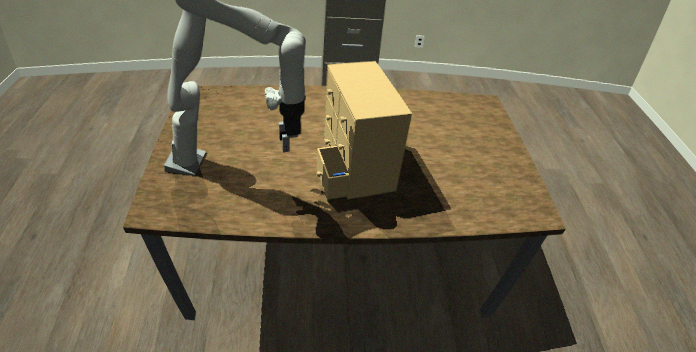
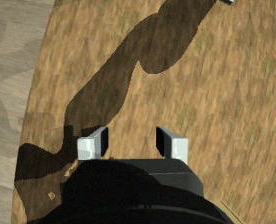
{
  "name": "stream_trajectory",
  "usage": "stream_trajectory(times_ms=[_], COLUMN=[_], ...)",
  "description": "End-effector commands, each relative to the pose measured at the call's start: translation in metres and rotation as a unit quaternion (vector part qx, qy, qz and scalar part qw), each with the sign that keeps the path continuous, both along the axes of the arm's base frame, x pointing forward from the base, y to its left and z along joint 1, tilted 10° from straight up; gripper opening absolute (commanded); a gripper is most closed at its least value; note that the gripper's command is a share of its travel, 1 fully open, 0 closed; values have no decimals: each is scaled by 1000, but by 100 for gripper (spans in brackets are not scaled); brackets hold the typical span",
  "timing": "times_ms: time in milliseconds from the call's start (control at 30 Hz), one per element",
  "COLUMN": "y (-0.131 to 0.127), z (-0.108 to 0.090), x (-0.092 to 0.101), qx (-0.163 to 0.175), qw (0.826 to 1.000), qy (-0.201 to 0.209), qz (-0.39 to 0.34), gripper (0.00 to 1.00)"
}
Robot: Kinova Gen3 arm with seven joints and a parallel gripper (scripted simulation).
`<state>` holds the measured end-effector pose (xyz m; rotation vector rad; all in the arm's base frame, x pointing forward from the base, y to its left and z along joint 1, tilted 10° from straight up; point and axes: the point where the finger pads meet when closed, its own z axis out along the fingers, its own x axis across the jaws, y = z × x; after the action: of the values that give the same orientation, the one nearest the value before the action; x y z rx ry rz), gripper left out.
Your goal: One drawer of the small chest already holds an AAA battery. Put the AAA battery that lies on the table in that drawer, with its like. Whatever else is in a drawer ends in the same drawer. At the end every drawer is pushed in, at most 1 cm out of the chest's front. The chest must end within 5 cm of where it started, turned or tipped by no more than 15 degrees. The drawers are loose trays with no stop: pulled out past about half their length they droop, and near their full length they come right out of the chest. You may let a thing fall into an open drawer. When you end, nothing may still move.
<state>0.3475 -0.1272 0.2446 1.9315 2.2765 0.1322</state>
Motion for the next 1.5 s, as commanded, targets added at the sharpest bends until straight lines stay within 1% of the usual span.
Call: stream_trajectory(times_ms=[0,400,433,500,633,1133,1467], y=[-5,-28,-30,-30,-34,-34,-24], z=[3,19,20,20,23,23,18], x=[-6,-58,-61,-61,-70,-72,-70], qx=[-3,-3,-3,-3,-3,-1,18], qw=[1000,1000,1000,1000,1000,1000,1000], qy=[-1,-1,-1,-1,-1,-2,-8], qz=[-4,-4,-4,-4,-4,-2,12], gripper=[100,100,100,100,100,100,100])
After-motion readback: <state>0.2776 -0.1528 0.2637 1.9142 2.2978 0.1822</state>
